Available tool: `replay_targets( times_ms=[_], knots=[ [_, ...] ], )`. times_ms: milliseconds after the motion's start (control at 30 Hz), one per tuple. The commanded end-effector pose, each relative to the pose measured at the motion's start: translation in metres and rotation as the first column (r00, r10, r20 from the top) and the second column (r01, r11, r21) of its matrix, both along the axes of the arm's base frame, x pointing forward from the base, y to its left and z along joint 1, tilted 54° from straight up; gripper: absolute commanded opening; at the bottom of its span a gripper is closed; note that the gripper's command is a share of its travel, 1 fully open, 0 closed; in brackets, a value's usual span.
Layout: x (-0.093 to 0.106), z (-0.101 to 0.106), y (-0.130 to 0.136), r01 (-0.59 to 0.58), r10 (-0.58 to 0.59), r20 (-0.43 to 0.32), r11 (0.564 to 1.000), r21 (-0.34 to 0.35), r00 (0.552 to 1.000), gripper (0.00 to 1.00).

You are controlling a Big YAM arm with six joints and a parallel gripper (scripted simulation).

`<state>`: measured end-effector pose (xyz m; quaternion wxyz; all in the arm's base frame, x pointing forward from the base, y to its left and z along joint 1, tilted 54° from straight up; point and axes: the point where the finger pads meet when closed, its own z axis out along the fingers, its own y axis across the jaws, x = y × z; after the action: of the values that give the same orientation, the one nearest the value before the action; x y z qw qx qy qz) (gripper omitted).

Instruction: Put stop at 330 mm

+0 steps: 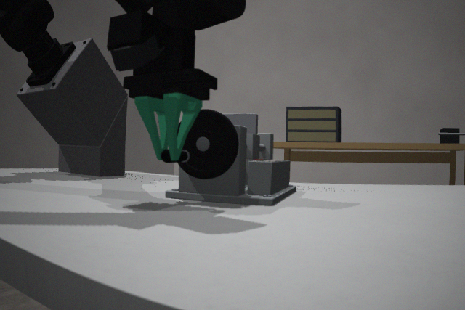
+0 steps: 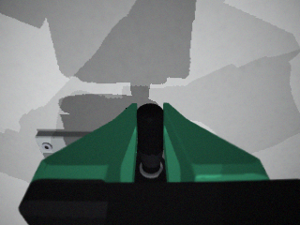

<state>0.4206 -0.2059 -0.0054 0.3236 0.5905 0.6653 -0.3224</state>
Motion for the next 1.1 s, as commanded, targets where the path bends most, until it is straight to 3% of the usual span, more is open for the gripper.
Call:
replay_targets(
  times_ms=[0, 1067],
  knots=[
    [-0.010, -0.012, -0.013, 0.020, -0.020, -0.034, 1.000, 0.000, 0.999, 0.06],
    [0.036, -0.018, -0.020, 0.032, -0.032, -0.016, 0.999, 0.003, 0.999, 0.06]
  ],
)
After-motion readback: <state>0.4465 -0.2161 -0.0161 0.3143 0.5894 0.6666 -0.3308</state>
